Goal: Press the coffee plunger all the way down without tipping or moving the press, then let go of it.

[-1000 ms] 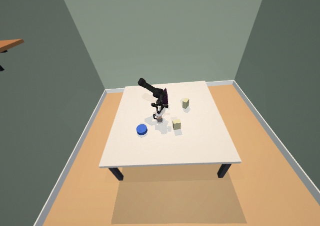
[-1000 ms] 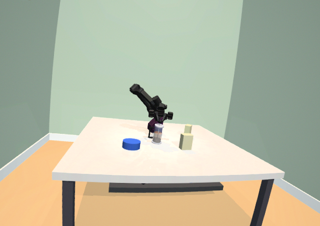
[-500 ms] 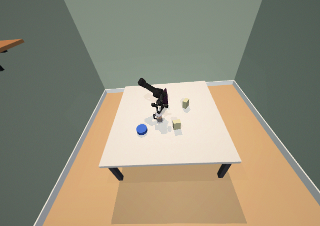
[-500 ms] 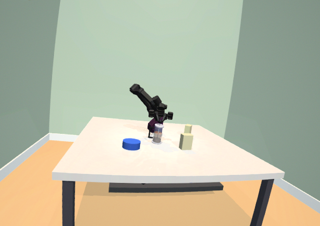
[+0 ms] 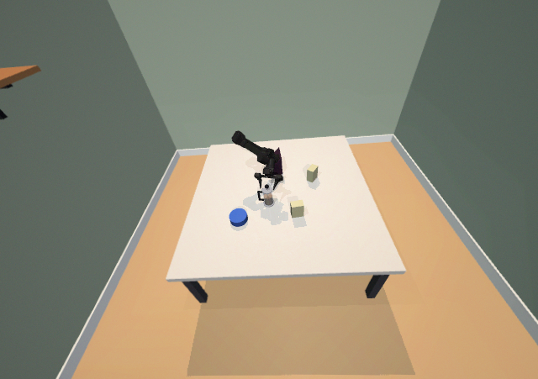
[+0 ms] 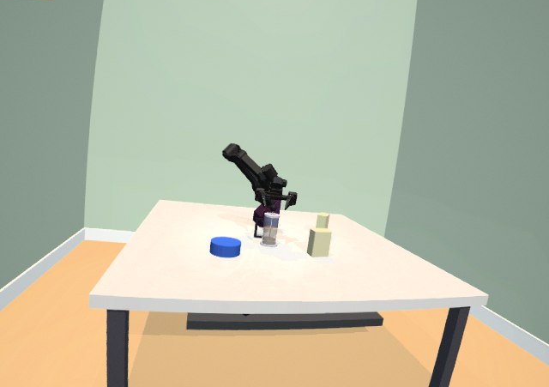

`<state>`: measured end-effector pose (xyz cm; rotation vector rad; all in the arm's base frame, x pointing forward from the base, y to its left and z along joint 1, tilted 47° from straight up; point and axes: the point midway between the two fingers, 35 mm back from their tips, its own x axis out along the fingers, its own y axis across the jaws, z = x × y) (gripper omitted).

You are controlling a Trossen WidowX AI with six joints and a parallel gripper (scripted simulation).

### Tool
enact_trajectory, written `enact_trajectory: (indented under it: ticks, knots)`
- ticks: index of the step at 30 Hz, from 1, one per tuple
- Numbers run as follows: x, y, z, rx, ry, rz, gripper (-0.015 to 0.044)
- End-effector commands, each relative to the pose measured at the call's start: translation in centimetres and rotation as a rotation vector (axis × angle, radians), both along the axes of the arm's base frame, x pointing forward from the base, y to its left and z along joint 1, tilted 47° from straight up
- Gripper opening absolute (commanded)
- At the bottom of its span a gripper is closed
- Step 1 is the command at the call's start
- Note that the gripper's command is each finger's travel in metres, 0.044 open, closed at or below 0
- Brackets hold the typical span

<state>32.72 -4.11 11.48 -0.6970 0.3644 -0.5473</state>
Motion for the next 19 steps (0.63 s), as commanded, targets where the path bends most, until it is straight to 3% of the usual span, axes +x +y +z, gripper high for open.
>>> enact_trajectory:
  ticks: [1,8,19]
  knots:
    - [0.1,1.0,0.6,0.008,0.000,0.002,0.0440]
    - [-1.8,5.7,5.2,0.003,0.010,-0.006,0.0440]
    - [-1.9,5.8,5.3,0.002,0.010,-0.006,0.0440]
